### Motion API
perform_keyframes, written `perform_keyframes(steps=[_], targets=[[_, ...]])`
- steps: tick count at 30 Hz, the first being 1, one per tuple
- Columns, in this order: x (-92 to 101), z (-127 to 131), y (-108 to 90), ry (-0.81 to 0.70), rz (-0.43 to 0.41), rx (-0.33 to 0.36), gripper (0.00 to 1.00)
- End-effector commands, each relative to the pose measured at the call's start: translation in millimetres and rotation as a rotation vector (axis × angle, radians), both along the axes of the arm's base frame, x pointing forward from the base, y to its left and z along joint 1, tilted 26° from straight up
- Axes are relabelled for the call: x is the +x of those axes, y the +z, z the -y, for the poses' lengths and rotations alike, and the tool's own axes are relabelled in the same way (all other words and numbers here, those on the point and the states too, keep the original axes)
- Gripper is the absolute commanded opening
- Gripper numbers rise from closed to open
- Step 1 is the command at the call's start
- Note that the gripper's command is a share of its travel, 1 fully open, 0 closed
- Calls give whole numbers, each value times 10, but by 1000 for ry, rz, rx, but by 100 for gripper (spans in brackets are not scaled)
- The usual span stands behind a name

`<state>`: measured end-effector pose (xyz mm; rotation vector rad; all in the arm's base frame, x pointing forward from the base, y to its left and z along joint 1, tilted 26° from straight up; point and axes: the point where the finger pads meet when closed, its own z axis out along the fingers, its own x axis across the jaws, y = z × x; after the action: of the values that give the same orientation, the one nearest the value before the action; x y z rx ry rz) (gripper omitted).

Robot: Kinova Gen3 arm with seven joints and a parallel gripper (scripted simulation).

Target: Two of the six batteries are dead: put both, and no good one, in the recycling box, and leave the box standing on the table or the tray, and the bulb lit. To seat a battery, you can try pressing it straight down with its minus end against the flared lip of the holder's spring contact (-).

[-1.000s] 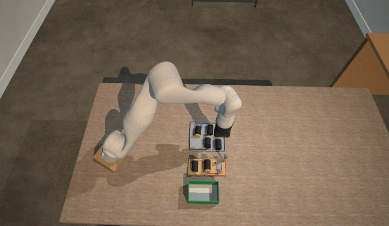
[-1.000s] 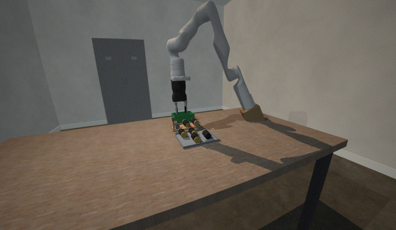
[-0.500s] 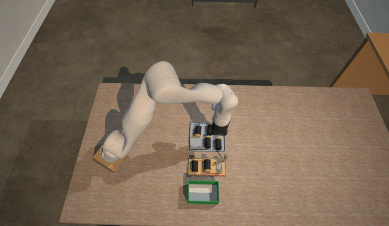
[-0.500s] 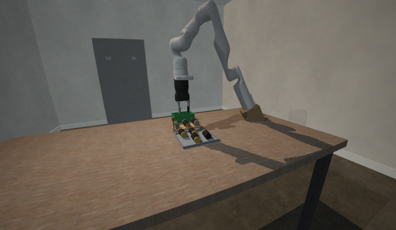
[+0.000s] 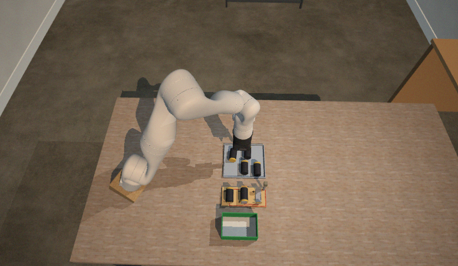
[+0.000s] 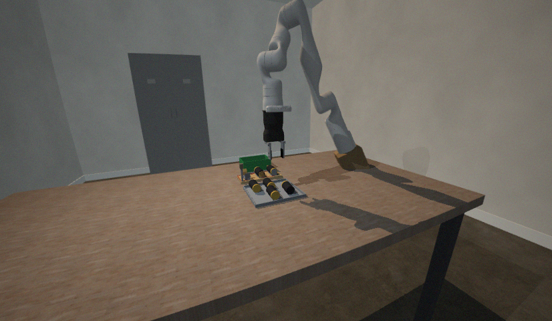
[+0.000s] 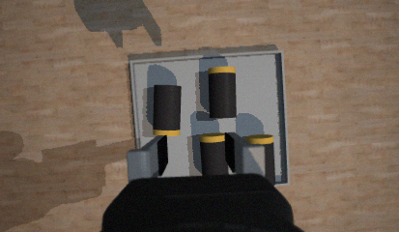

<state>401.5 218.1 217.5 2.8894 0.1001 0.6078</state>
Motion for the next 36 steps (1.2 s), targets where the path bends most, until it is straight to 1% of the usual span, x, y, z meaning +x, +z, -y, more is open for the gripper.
perform_keyframes(steps=[1, 2, 7, 10, 36], targets=[[-157, -133, -46, 32, -5, -1, 90], [-157, -133, -46, 32, -5, -1, 90], [-313, -211, -129, 32, -5, -1, 90], [-348, -229, -149, 32, -5, -1, 90], [-354, -232, -152, 40, -7, -5, 90]])
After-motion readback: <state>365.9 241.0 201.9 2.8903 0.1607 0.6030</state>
